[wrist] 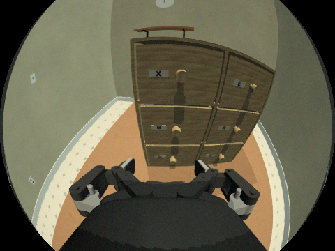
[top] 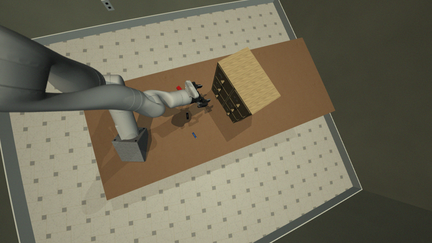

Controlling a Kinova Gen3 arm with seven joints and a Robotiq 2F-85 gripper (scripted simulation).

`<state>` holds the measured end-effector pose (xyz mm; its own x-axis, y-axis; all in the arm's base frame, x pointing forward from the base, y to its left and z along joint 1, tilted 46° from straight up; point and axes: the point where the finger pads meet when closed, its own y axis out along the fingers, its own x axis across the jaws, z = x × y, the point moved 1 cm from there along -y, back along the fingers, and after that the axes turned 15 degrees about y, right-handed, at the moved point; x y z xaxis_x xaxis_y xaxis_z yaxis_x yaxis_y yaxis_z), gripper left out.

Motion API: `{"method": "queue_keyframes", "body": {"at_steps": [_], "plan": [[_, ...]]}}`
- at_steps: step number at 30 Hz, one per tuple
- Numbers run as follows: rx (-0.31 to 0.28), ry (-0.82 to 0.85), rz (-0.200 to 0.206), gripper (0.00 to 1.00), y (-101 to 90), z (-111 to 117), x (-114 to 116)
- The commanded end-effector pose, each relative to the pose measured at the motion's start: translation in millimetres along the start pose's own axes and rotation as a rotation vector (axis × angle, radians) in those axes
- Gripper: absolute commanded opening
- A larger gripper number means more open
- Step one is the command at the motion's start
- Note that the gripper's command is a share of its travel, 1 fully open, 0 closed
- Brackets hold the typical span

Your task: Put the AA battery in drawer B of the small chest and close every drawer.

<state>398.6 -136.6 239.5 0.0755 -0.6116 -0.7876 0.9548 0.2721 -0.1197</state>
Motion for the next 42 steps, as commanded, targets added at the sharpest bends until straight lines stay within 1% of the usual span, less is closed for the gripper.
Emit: {"method": "queue_keyframes", "body": {"at_steps": [1,2,4,10,19,29,42], "plan": [[0.007,-0.017,0.020,1.00,9.0,-12,-11],[0.019,-0.018,0.028,1.00,10.8,-12,-12],[0.019,-0.018,0.028,1.00,10.8,-12,-12],[0.078,-0.020,0.054,1.00,19.3,-12,-12],[0.128,-0.020,0.062,1.00,25.9,-15,-9],[0.143,-0.021,0.061,1.00,27.8,-16,-8],[0.144,-0.021,0.061,1.00,28.0,-16,-8]]}}
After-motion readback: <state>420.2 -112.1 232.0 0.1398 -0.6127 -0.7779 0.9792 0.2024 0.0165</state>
